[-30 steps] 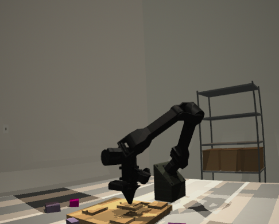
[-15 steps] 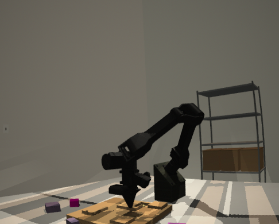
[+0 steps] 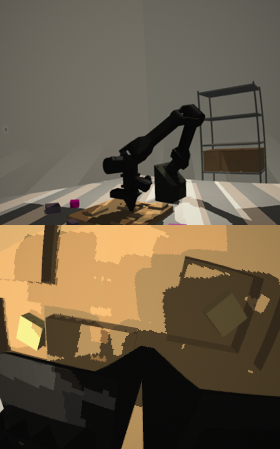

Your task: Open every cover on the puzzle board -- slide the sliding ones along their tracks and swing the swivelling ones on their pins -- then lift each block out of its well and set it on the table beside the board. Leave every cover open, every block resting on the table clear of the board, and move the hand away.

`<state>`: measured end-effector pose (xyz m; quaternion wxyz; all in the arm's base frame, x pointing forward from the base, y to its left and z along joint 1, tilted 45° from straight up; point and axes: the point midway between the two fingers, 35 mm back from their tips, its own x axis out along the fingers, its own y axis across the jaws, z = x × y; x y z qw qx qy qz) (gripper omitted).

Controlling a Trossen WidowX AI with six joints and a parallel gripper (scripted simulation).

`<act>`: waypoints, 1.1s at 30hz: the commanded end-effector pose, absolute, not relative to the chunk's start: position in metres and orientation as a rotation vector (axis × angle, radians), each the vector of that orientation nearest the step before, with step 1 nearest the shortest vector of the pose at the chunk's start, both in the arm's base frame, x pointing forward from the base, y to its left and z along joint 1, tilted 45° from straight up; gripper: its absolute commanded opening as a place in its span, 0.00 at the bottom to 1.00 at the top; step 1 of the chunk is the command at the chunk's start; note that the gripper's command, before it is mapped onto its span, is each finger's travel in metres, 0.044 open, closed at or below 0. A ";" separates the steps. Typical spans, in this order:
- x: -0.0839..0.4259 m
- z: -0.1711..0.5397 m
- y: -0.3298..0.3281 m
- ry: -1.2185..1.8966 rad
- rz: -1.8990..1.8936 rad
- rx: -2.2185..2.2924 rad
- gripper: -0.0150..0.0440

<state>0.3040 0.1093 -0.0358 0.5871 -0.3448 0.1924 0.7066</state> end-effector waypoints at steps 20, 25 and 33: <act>0.277 -0.036 0.108 0.455 1.650 -0.792 0.25; 0.271 -0.037 0.107 0.455 1.650 -0.792 0.25; 0.262 -0.038 0.105 0.456 1.650 -0.792 0.25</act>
